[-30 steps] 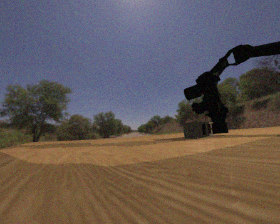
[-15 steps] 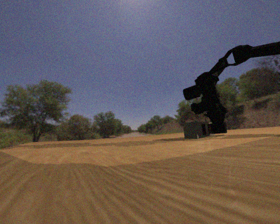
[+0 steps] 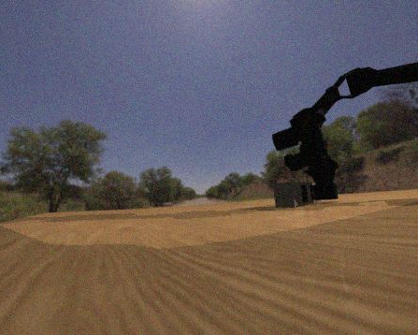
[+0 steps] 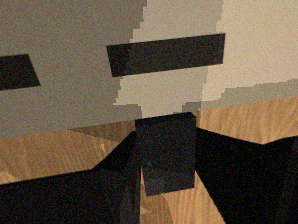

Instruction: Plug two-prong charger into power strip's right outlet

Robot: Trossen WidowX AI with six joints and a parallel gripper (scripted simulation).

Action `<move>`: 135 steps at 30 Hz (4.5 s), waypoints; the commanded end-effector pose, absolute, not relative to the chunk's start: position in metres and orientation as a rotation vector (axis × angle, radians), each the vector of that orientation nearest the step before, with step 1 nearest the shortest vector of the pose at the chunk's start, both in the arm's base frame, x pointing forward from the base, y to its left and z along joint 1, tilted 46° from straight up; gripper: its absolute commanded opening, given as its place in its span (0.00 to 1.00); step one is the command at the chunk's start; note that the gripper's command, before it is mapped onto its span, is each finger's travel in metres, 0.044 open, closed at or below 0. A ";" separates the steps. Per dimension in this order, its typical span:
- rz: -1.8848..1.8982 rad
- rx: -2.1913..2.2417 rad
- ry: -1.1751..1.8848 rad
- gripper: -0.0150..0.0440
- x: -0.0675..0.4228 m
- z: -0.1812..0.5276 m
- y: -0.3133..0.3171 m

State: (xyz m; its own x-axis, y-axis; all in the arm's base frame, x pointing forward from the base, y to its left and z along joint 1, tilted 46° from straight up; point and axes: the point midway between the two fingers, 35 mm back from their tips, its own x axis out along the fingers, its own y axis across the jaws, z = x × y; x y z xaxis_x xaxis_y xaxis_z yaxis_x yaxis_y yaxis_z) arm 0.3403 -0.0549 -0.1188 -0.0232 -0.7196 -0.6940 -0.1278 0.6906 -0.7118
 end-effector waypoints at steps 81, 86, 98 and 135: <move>-0.546 -0.726 1.541 0.25 0.358 -0.119 -0.055; -0.546 -0.726 1.541 0.25 0.358 -0.119 -0.054; -0.546 -0.726 1.541 0.25 0.357 -0.118 -0.054; -0.546 -0.725 1.541 0.25 0.357 -0.114 -0.050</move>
